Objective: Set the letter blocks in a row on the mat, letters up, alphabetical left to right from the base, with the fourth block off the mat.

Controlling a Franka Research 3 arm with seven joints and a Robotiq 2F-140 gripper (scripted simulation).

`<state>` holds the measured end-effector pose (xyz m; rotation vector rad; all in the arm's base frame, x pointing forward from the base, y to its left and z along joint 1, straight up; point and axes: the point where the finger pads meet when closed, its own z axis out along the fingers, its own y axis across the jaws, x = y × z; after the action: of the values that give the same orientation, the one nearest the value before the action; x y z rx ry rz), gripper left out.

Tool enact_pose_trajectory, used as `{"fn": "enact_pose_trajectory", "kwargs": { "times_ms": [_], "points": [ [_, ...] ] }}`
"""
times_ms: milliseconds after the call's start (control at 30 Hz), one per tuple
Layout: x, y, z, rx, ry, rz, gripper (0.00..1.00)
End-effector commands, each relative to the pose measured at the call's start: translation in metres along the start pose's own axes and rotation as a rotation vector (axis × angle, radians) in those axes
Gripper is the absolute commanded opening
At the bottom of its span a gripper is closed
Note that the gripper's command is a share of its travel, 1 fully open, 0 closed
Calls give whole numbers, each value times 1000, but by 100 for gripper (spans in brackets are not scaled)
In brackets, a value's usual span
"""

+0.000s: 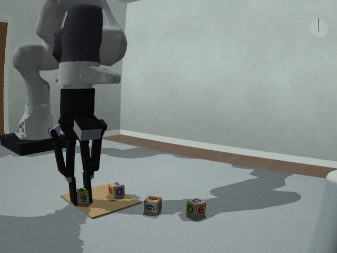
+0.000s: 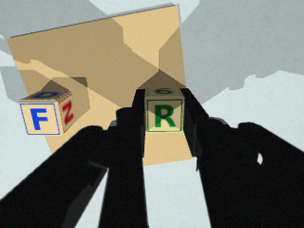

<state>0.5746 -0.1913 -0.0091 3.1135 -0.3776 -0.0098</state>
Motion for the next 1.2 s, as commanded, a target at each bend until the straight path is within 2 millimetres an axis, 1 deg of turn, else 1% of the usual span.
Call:
{"fn": "enact_pose_trajectory", "kwargs": {
  "times_ms": [0,467,500,567,600,667,700,833,867,933,967,1167],
  "points": [
    [2,0,-1,1,5,-1,24],
    [2,0,-1,1,5,-1,24],
    [2,0,-1,1,5,-1,26],
    [2,0,-1,1,5,-1,26],
    [2,0,-1,1,5,-1,29],
    [2,0,-1,1,5,-1,29],
    [2,0,-1,1,5,-1,31],
    [2,0,-1,1,5,-1,31],
    [2,0,-1,1,5,-1,33],
    [2,0,-1,1,5,-1,33],
    [2,0,-1,1,5,-1,35],
    [2,0,-1,1,5,-1,35]
  ]
}}
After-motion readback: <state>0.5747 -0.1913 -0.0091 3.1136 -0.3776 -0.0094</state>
